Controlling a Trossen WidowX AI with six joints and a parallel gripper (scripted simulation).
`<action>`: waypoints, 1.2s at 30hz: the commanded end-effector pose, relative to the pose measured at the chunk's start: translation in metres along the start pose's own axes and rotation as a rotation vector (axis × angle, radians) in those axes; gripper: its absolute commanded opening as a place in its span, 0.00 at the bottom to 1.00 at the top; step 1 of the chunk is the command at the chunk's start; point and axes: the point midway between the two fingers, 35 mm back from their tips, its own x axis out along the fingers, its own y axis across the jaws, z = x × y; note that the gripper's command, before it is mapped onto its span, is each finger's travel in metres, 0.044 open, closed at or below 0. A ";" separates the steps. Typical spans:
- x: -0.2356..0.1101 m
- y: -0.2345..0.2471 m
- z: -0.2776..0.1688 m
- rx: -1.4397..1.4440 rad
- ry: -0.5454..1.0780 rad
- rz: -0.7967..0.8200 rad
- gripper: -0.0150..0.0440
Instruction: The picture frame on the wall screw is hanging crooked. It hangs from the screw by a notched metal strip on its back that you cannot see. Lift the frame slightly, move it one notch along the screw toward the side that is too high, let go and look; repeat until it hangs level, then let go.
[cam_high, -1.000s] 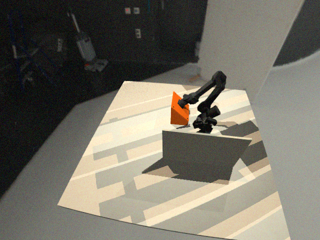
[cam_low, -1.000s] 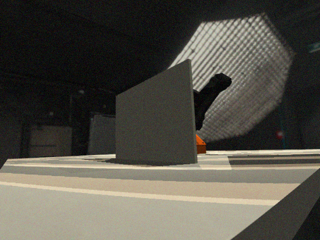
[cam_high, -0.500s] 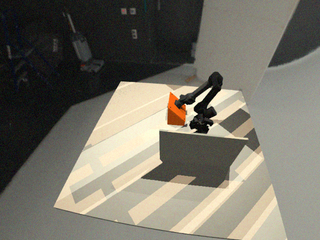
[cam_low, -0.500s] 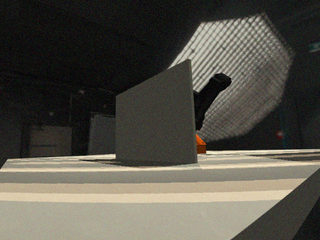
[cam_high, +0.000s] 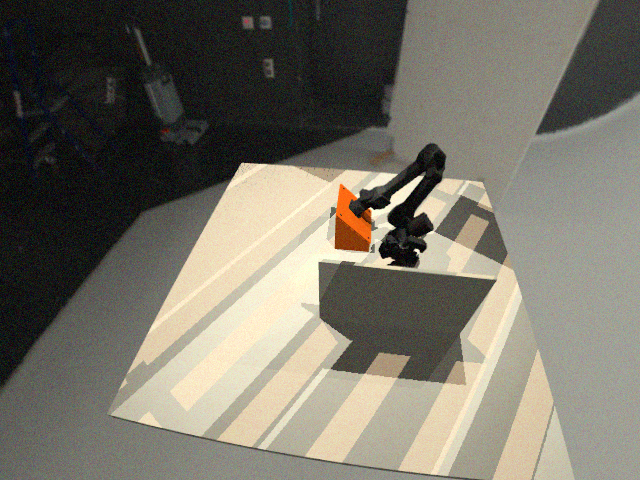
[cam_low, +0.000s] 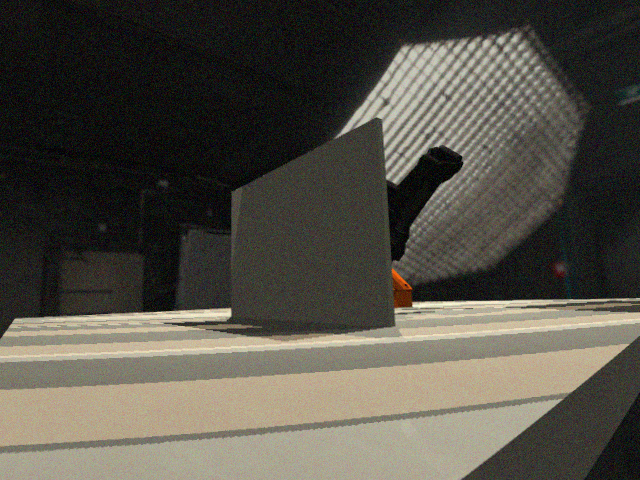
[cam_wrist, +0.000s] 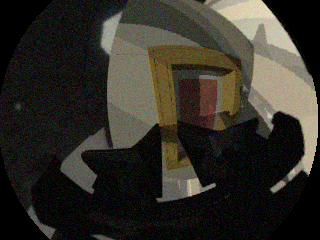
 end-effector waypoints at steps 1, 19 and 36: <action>0.000 0.000 0.000 0.005 0.000 0.000 0.25; 0.000 0.000 0.000 0.136 0.001 0.001 0.25; 0.000 0.001 0.001 0.230 0.001 0.001 0.25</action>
